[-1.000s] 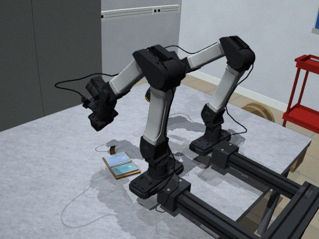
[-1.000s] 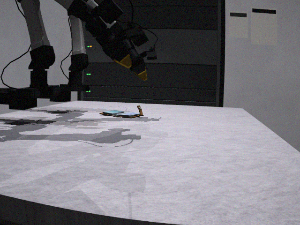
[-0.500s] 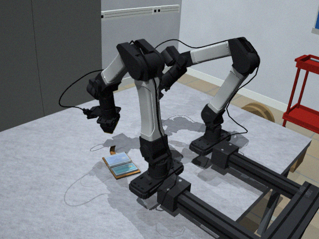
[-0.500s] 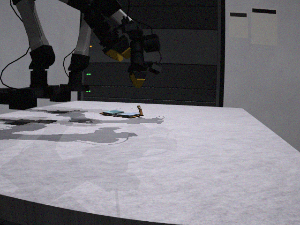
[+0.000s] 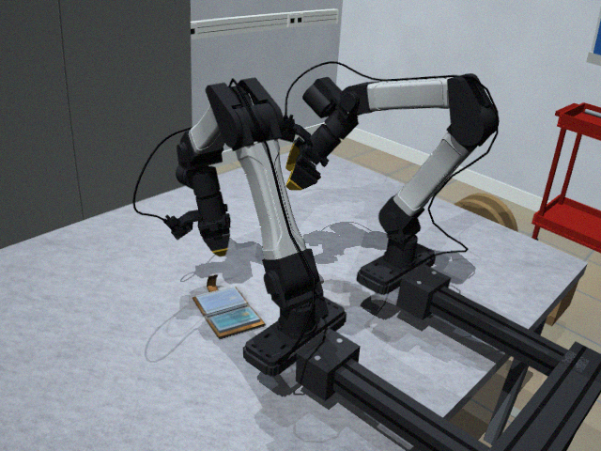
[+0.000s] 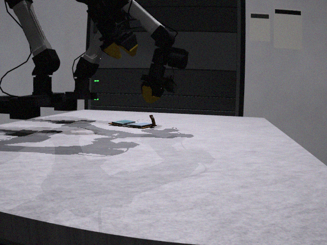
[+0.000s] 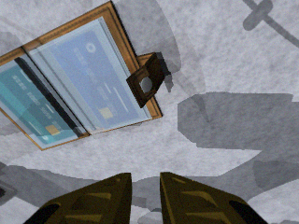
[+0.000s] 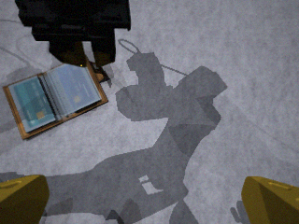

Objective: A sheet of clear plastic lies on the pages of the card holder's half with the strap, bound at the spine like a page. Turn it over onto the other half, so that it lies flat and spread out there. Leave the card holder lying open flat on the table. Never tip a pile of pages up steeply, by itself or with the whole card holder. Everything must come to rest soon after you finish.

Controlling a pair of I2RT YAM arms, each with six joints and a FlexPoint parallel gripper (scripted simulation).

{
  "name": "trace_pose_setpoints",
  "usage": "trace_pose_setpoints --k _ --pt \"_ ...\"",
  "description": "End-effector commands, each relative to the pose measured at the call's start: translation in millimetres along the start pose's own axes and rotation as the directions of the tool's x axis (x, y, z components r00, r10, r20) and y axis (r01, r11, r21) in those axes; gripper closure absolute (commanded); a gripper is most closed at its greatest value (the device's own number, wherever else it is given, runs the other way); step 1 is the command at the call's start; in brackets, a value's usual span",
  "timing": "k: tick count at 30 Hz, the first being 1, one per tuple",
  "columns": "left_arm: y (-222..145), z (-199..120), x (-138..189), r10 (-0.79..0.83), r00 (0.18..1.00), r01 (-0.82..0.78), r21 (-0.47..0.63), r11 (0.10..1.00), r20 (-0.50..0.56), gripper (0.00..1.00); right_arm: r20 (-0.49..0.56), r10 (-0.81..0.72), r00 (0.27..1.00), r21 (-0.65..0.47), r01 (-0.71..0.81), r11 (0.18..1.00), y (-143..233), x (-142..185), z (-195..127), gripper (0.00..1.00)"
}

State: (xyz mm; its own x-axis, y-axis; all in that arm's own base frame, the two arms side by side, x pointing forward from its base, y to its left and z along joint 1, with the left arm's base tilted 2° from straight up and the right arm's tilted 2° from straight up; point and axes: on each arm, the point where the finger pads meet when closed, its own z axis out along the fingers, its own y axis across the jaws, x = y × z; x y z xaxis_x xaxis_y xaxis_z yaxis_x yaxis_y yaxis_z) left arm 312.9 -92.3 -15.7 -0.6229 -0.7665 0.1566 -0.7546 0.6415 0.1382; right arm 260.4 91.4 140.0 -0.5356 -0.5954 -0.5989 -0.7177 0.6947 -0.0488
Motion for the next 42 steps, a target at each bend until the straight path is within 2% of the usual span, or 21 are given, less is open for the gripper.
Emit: trace_pose_setpoints --k 1,7,11,17,23,27,30,42 --pt "-1 -3 4 -0.182 0.983 0.183 -0.111 0.977 0.015 0.82 0.004 -0.079 0.997 -0.094 0.079 0.992 25 -6 -19 0.00" --pt "-16 8 5 -0.279 0.958 0.288 -0.164 0.944 0.072 0.82 0.023 -0.147 0.989 -0.149 0.149 0.978 43 -9 -32 0.00" --pt "-24 22 5 -0.306 0.947 0.321 -0.205 0.925 0.103 0.82 0.043 -0.164 0.986 -0.138 0.168 0.976 44 -15 -37 0.00" --pt "-6 62 -1 -0.372 0.918 0.396 -0.334 0.855 0.137 0.82 0.041 -0.160 0.986 -0.131 0.164 0.978 41 -16 -35 0.00" --pt "-11 70 -2 -0.377 0.914 0.405 -0.324 0.855 0.148 0.82 0.041 -0.160 0.986 -0.131 0.164 0.978 41 -16 -35 0.00" --pt "-3 78 3 -0.364 0.921 0.390 -0.363 0.846 0.140 0.82 0.041 -0.160 0.986 -0.131 0.164 0.978 41 -16 -35 0.00" --pt "-7 79 2 -0.367 0.920 0.391 -0.332 0.858 0.136 0.82 0.041 -0.160 0.986 -0.131 0.164 0.978 41 -16 -35 0.00" --pt "-1 95 -2 -0.368 0.919 0.395 -0.344 0.852 0.143 0.82 0.041 -0.160 0.986 -0.132 0.164 0.978 41 -16 -35 0.00"
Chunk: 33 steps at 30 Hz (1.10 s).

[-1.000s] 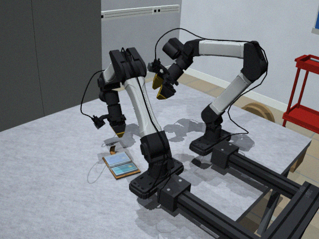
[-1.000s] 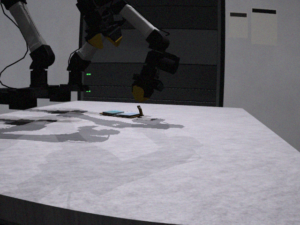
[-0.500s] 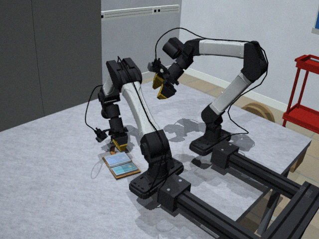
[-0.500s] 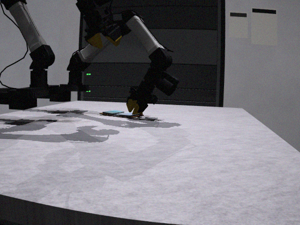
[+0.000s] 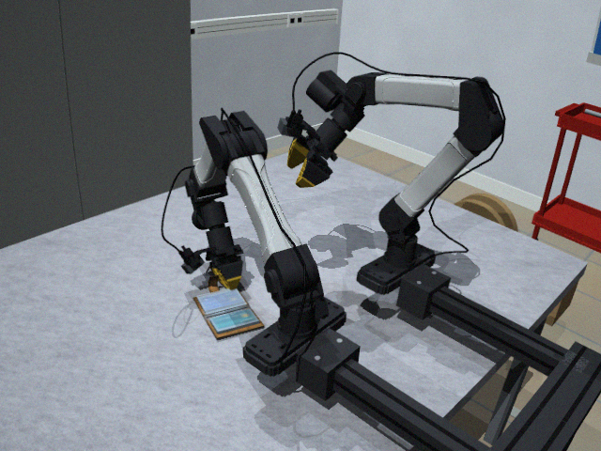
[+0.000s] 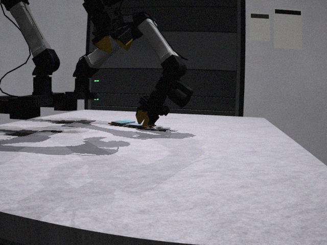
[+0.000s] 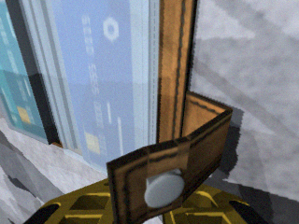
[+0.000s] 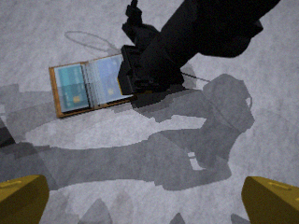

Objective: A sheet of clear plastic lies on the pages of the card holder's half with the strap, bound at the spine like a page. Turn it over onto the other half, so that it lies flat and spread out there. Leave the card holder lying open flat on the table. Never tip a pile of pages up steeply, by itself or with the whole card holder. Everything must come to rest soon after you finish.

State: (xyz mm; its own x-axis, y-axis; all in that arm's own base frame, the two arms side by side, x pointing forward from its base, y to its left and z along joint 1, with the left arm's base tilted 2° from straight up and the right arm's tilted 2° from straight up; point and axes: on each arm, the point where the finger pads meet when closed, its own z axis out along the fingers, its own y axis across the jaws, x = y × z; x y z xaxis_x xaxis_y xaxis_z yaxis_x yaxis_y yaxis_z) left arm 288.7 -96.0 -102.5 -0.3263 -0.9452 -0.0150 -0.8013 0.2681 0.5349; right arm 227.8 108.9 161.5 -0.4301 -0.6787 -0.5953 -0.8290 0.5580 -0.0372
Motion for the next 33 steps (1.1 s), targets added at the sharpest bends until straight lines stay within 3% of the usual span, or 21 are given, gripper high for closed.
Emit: trace_pose_setpoints --k 1,4,9,13,33 --pt "-9 1 -4 -0.020 0.999 0.019 0.021 1.000 0.025 0.82 0.028 -0.030 0.999 -0.018 0.031 0.999 7 -11 -10 0.00" --pt "-12 -1 -5 -0.020 0.999 0.019 0.028 0.999 0.025 0.82 0.028 -0.030 0.999 -0.018 0.031 0.999 7 -11 -10 0.00" --pt "-12 -5 -3 -0.021 0.999 0.020 0.052 0.998 0.026 0.96 0.028 -0.030 0.999 -0.018 0.031 0.999 7 -11 -10 0.00" --pt "-11 -5 -3 -0.024 0.999 0.022 0.052 0.998 0.027 1.00 0.028 -0.030 0.999 -0.018 0.031 0.999 7 -11 -10 0.00" --pt "10 -16 -2 -0.025 1.000 0.024 0.069 0.997 0.017 1.00 0.028 -0.030 0.999 -0.018 0.031 0.999 7 -11 -10 0.00"
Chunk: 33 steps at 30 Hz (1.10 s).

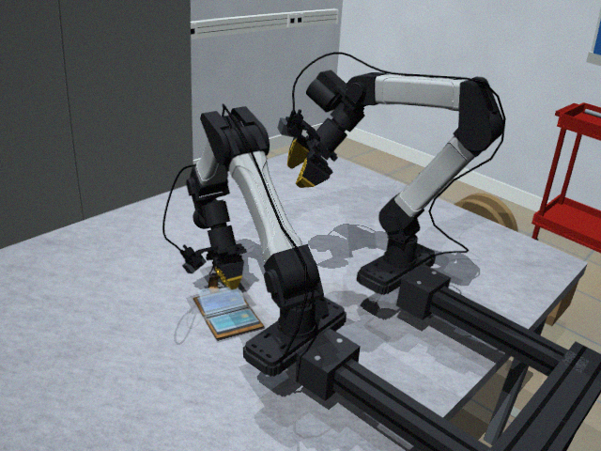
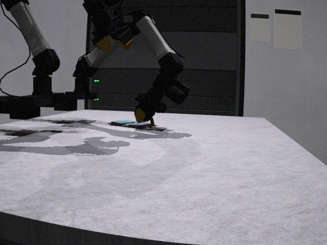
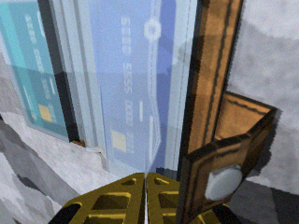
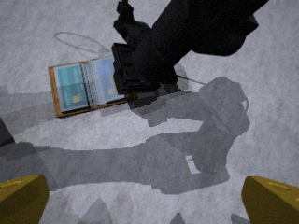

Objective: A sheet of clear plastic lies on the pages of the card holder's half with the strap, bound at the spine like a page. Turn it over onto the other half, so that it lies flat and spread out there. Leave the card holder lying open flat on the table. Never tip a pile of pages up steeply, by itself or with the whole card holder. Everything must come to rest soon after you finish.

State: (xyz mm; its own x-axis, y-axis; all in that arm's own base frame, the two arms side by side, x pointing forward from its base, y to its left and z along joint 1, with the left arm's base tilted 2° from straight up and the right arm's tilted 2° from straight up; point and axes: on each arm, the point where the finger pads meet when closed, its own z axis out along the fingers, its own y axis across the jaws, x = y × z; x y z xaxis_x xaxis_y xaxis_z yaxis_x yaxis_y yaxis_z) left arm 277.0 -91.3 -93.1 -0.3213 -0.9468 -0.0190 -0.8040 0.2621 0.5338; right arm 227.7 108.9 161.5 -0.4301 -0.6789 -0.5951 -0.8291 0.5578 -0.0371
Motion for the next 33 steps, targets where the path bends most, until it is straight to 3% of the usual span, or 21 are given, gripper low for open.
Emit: trace_pose_setpoints --k 1,14,33 --pt "-6 -15 -1 -0.019 1.000 0.017 0.068 0.998 0.016 1.00 0.028 -0.030 0.999 -0.018 0.031 0.999 7 -11 -10 0.00" --pt "-4 -14 -2 -0.008 1.000 0.006 0.063 0.998 0.027 1.00 0.028 -0.030 0.999 -0.018 0.030 0.999 7 -11 -10 0.00" --pt "40 -22 -1 0.045 0.998 -0.047 0.049 0.998 0.042 1.00 0.028 -0.030 0.999 -0.018 0.030 0.999 7 -11 -10 0.00"
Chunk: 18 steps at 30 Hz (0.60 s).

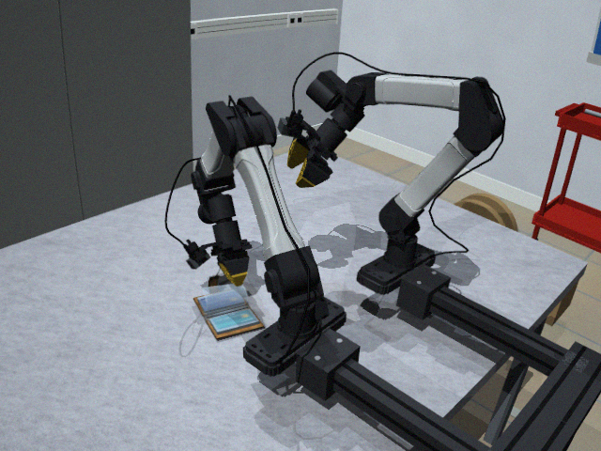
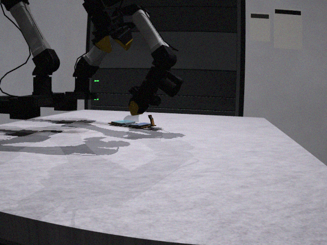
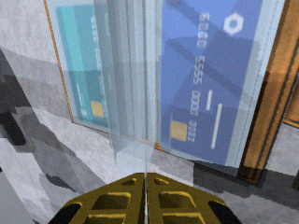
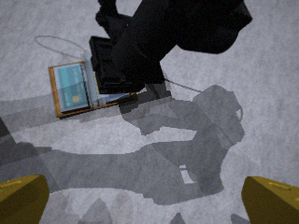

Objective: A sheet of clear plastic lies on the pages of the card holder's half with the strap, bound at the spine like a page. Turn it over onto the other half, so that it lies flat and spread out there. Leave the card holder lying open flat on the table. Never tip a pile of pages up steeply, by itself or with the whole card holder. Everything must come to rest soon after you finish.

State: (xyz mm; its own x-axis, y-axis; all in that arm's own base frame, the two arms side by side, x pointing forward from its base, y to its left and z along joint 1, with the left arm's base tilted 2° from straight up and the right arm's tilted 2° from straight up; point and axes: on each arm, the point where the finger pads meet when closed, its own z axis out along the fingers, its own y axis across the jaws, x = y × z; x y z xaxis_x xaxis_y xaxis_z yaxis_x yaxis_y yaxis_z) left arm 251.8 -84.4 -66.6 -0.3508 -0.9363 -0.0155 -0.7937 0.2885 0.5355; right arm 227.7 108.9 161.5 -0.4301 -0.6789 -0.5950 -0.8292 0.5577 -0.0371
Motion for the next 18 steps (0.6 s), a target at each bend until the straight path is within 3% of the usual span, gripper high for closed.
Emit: trace_pose_setpoints --k 1,18 --pt "7 -13 -2 0.017 0.999 -0.019 0.051 0.999 0.028 1.00 0.028 -0.030 0.999 -0.018 0.030 0.999 7 -11 -10 0.00" --pt "41 15 -4 0.013 1.000 -0.014 0.050 0.999 0.026 1.00 0.028 -0.030 0.999 -0.018 0.030 0.999 7 -11 -10 0.00"
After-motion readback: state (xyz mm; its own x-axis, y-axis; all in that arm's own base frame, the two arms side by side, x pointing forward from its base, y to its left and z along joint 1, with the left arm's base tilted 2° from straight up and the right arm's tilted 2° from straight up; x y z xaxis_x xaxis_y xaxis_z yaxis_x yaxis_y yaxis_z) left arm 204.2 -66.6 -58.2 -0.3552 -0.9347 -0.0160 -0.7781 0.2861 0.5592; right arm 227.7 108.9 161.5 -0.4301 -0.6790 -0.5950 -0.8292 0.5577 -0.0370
